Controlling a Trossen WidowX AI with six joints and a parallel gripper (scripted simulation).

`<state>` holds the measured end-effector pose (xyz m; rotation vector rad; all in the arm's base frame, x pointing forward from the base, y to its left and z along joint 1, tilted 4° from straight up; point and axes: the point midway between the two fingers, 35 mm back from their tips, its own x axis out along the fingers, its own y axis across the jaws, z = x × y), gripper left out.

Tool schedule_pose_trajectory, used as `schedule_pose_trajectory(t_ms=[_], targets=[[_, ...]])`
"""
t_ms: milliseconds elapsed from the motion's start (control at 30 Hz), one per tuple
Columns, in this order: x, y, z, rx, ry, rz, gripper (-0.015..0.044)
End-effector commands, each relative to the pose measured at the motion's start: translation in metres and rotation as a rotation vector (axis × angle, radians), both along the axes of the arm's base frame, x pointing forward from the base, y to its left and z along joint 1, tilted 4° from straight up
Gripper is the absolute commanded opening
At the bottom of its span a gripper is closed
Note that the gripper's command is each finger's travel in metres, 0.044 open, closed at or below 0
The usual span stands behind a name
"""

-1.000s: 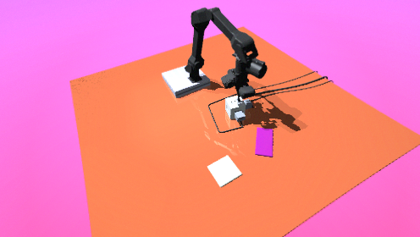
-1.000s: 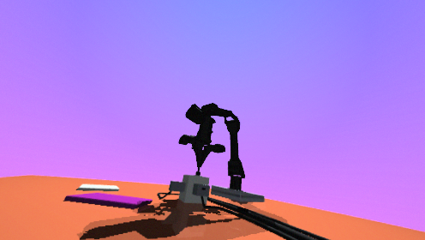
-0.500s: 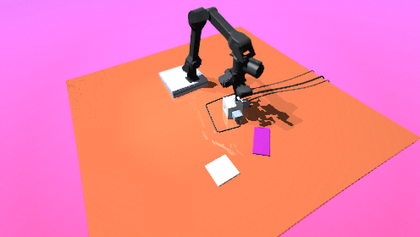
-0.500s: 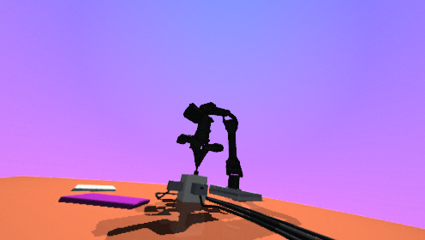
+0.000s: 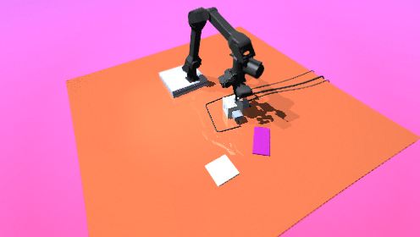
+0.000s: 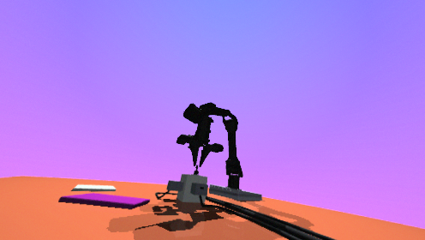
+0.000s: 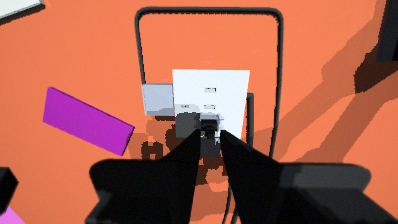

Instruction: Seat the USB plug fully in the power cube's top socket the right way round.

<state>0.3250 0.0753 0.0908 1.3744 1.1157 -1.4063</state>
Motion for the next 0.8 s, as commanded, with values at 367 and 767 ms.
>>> schedule_pose_trajectory(t_ms=[367, 767], targets=[[0.000, 0.000, 0.000, 0.000, 0.001, 0.000, 0.0095], [0.000, 0.000, 0.011, 0.000, 0.001, 0.000, 0.0095]])
